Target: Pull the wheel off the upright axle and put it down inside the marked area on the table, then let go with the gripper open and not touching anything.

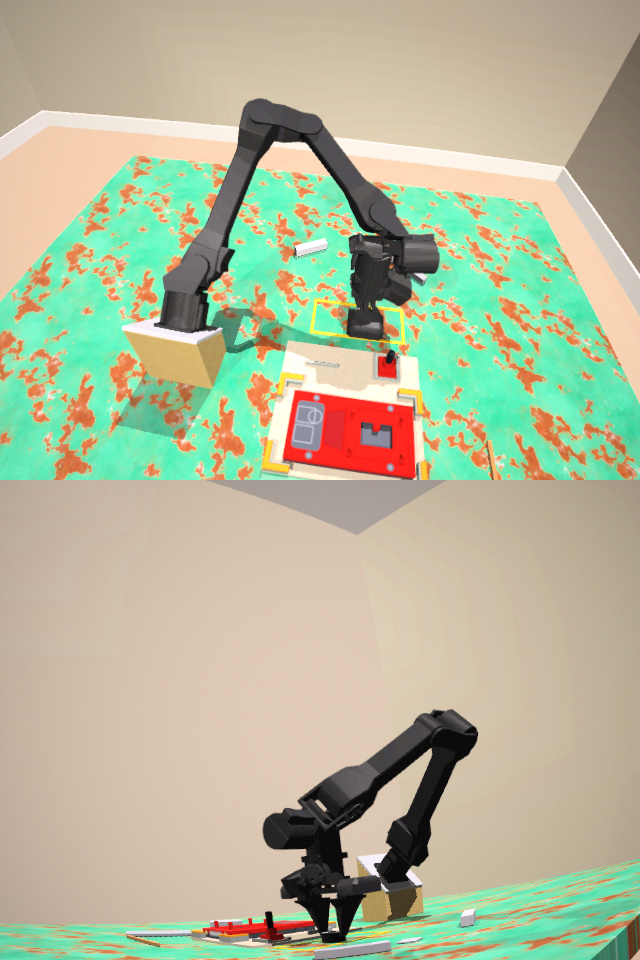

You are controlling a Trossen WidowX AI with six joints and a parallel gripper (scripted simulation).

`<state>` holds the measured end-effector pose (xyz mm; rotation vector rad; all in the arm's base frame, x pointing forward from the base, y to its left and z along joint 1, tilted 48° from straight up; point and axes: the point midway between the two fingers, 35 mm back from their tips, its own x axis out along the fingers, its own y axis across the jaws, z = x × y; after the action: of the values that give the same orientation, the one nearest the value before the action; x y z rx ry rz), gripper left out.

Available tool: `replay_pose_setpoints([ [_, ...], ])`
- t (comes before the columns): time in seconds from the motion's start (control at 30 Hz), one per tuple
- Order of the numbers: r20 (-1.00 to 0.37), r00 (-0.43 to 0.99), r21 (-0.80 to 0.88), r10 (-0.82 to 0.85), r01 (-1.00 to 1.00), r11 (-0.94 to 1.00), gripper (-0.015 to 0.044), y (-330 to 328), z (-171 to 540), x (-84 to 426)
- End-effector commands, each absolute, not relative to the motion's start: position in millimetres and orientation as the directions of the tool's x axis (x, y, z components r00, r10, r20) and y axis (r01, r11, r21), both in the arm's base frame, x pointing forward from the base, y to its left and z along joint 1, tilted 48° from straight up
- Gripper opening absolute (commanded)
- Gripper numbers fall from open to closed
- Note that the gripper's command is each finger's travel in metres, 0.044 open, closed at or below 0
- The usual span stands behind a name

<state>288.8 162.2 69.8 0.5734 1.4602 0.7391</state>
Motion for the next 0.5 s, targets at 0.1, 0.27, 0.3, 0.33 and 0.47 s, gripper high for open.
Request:
replay_pose_setpoints([
  [0.1,-0.669,-0.035,0.741,0.742,-0.095,0.664,0.0300,136,92,292],
  [0.27,-0.667,-0.036,0.744,0.744,-0.090,0.662,0.0300,117,109,291],
  [0.3,-0.672,-0.034,0.740,0.740,-0.078,0.668,0.0326,120,100,290],
  [0.33,-0.674,-0.033,0.738,0.738,-0.079,0.670,0.0352,113,101,285],
  [0.47,-0.679,-0.036,0.733,0.733,-0.082,0.675,0.0440,69,103,244],
])
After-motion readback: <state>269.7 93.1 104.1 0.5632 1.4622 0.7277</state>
